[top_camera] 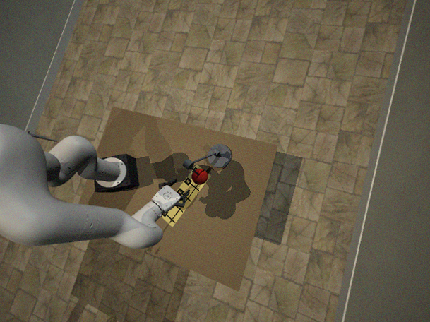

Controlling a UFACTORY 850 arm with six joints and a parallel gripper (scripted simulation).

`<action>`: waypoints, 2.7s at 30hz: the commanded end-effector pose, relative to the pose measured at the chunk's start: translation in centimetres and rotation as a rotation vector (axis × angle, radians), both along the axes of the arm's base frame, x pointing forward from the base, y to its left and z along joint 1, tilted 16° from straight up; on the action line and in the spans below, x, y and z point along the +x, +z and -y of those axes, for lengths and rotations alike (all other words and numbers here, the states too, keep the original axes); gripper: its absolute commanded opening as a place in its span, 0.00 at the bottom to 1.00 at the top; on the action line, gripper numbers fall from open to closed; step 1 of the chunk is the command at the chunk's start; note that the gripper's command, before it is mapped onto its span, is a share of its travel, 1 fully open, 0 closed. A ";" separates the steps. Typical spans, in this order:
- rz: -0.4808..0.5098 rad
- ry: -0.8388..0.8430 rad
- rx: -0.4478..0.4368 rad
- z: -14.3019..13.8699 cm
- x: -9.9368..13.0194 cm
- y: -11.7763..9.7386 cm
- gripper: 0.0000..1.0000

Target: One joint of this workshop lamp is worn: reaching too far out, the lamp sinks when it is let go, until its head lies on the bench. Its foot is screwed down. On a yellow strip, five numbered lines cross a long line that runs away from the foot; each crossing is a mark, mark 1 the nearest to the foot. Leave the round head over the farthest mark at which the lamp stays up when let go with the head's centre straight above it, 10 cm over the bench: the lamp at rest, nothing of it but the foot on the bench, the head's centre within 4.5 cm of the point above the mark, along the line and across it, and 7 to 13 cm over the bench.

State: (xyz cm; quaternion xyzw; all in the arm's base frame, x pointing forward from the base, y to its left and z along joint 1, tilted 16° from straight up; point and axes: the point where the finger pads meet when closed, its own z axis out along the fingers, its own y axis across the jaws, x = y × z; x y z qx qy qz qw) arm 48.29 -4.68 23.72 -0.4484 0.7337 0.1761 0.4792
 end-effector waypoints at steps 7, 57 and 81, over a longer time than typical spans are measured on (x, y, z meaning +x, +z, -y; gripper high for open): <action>0.002 0.000 -0.001 -0.2 0.3 -0.1 1.00; 0.004 0.002 0.003 -2.9 2.3 -1.9 1.00; 0.006 0.004 0.008 -6.3 4.8 -4.1 1.00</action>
